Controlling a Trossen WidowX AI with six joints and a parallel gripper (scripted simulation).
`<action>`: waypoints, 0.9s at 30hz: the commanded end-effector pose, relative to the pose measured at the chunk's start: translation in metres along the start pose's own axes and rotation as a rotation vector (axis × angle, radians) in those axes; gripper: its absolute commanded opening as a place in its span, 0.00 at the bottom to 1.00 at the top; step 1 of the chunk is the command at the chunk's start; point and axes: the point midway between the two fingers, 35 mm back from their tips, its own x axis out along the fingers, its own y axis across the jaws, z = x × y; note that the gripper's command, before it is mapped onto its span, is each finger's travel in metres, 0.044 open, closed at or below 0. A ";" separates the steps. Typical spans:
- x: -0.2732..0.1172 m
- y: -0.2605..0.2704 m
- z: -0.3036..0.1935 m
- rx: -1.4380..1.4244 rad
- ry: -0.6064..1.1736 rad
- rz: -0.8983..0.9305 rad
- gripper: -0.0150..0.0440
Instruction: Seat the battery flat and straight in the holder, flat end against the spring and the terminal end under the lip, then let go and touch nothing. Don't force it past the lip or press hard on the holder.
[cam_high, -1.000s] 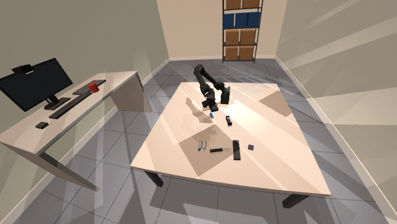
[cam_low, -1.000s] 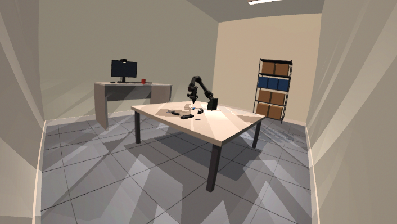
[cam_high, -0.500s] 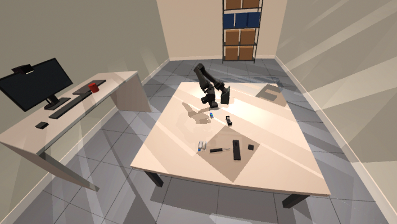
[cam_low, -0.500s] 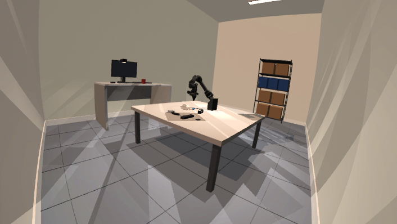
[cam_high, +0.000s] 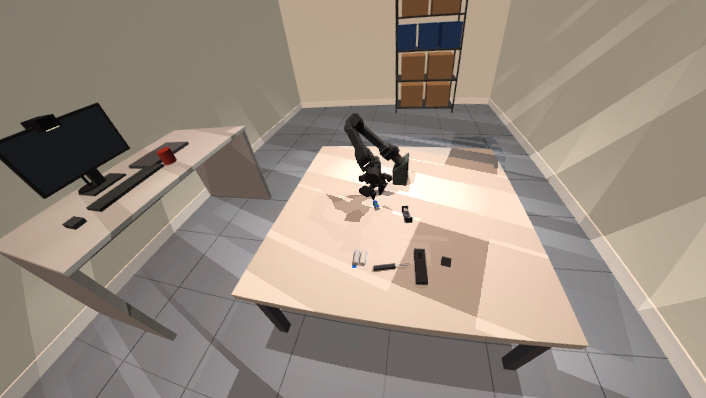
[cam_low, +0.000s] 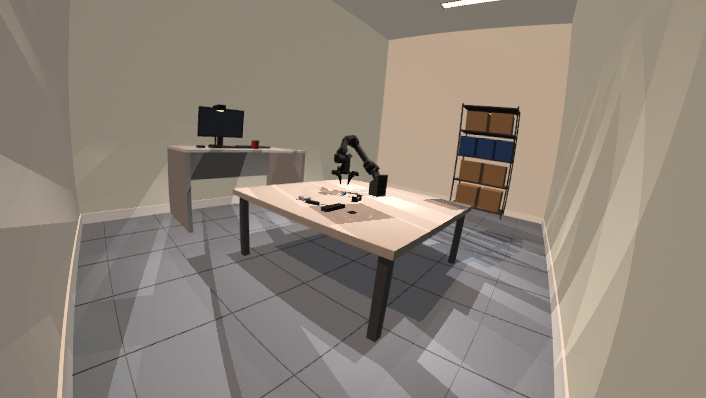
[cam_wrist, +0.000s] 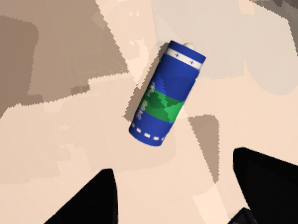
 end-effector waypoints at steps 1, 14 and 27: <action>0.023 -0.006 0.012 0.565 -0.011 0.005 0.67; 0.024 -0.006 0.012 0.565 -0.011 0.005 0.67; 0.046 -0.005 0.011 0.565 -0.010 0.004 0.67</action>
